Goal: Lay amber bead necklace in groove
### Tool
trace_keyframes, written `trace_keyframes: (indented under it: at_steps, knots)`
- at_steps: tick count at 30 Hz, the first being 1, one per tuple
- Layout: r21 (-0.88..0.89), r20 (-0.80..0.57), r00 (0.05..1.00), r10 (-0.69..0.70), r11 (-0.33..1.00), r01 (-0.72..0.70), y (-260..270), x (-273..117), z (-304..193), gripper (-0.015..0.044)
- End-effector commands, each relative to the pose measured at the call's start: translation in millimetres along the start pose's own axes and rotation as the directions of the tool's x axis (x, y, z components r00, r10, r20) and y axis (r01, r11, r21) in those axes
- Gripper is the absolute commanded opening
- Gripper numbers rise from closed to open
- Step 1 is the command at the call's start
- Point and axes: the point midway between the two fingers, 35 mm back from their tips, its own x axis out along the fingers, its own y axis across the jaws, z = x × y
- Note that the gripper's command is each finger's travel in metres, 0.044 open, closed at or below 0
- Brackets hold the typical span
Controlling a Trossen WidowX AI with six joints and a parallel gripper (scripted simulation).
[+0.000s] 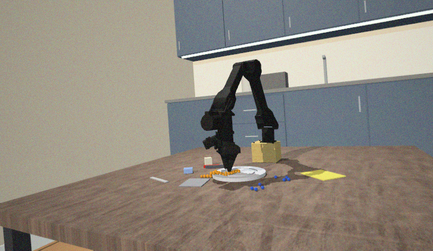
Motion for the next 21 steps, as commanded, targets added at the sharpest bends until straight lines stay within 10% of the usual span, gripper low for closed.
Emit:
trace_keyframes:
  at_steps: [1,5,21]
  knots:
    - [0.0,-0.001,1.0,-0.001,1.0,0.001,-0.1,-0.4,-0.1,0.0341]
    - [0.002,-0.003,1.0,-0.003,1.0,0.003,-0.4,-10.0,-0.5,0.044]
    - [0.003,-0.006,1.0,-0.005,1.0,0.005,-1.6,-20.0,-1.9,0.044]
